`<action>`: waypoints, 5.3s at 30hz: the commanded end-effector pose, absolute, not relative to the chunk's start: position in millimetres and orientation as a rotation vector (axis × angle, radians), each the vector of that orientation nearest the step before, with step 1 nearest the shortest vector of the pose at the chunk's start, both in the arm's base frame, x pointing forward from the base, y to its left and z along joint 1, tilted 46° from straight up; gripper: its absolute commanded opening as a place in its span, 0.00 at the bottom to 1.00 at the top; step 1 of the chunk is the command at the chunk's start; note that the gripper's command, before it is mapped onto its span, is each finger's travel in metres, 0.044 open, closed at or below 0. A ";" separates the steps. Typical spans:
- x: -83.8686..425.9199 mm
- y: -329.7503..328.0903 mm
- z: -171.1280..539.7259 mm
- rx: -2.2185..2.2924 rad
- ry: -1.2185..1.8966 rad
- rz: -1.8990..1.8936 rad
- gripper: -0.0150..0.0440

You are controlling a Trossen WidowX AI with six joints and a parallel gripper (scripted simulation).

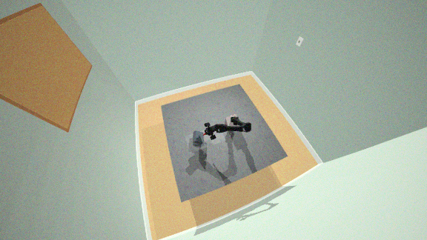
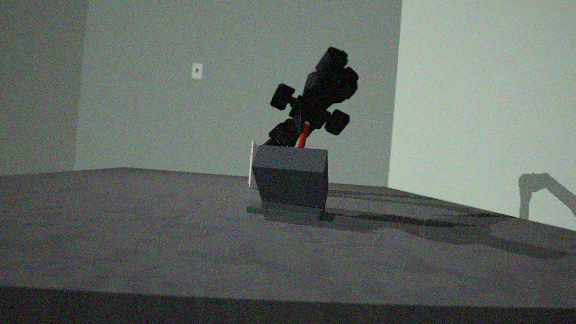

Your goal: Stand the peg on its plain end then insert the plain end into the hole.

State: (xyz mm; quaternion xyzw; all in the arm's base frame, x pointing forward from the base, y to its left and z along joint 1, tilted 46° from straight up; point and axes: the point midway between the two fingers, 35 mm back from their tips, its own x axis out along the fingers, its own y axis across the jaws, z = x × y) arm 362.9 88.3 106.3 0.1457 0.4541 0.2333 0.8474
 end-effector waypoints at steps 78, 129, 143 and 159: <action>397.4 113.5 72.8 0.295 0.914 0.482 0.25; 413.3 127.8 52.5 0.295 0.913 0.483 0.25; 411.6 128.1 52.0 0.295 0.917 0.488 0.43; 408.5 123.8 57.8 0.295 0.917 0.487 1.00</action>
